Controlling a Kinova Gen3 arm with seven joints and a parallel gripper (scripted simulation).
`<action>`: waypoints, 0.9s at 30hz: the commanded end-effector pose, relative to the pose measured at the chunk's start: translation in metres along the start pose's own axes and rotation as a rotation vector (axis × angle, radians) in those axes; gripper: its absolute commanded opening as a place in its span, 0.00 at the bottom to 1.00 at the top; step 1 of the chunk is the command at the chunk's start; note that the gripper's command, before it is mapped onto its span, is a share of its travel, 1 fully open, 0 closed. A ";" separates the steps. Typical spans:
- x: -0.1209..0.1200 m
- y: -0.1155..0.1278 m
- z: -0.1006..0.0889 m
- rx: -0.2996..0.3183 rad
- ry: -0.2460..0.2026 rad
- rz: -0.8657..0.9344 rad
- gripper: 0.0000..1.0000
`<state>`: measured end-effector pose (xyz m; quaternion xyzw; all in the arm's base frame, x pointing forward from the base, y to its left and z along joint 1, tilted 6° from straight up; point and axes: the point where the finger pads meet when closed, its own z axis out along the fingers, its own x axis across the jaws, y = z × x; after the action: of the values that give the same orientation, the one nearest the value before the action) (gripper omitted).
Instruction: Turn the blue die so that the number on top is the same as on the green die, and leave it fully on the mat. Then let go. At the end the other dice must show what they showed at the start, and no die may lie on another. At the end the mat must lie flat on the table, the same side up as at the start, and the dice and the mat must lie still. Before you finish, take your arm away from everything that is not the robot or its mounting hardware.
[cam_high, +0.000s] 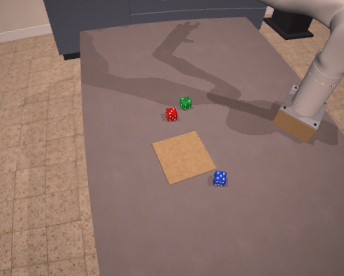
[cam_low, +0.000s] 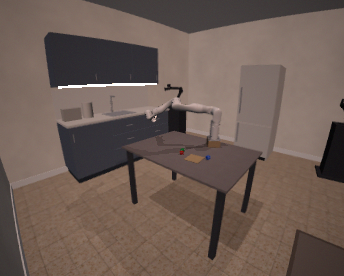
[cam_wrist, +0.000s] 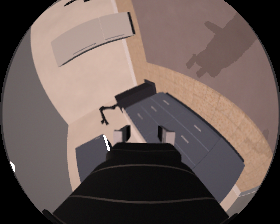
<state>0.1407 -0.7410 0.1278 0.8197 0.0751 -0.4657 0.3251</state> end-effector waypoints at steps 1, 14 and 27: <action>-0.002 0.001 0.000 -0.001 0.000 0.002 1.00; -0.002 0.001 0.000 -0.001 0.000 0.002 1.00; 0.011 -0.020 -0.009 0.054 0.077 -0.012 1.00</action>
<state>0.1414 -0.7300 0.1169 0.8323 0.0771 -0.4541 0.3086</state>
